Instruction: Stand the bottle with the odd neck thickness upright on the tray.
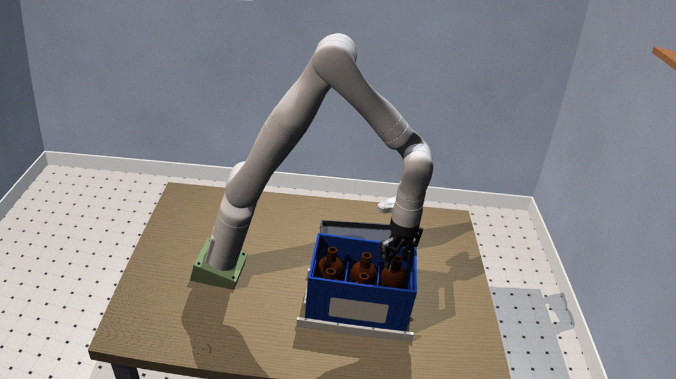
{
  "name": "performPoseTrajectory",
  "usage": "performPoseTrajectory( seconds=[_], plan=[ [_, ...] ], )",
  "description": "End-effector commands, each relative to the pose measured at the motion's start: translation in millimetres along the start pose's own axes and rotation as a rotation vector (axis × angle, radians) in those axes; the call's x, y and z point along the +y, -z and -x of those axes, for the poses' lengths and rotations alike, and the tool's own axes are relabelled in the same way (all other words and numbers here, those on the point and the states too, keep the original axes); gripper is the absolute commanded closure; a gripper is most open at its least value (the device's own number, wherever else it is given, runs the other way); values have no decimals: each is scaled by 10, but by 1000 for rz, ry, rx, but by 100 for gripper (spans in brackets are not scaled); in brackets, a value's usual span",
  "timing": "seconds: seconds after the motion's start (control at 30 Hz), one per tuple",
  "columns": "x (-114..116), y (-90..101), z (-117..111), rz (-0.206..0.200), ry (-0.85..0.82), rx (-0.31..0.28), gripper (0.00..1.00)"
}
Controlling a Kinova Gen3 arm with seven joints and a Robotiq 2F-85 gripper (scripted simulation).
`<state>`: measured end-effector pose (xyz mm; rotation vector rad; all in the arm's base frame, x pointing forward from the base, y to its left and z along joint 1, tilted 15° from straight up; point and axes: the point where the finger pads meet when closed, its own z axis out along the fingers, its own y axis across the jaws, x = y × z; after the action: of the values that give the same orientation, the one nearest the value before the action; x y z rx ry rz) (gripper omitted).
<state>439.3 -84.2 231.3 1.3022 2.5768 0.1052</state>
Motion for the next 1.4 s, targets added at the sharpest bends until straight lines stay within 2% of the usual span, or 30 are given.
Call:
performPoseTrajectory(
  seconds=[0.0,0.43,0.47,1.37],
  plan=[
    [3,6,3,1,0,-1,36],
    [3,6,3,1,0,-1,36],
    [3,6,3,1,0,-1,100],
    [3,6,3,1,0,-1,100]
  ],
)
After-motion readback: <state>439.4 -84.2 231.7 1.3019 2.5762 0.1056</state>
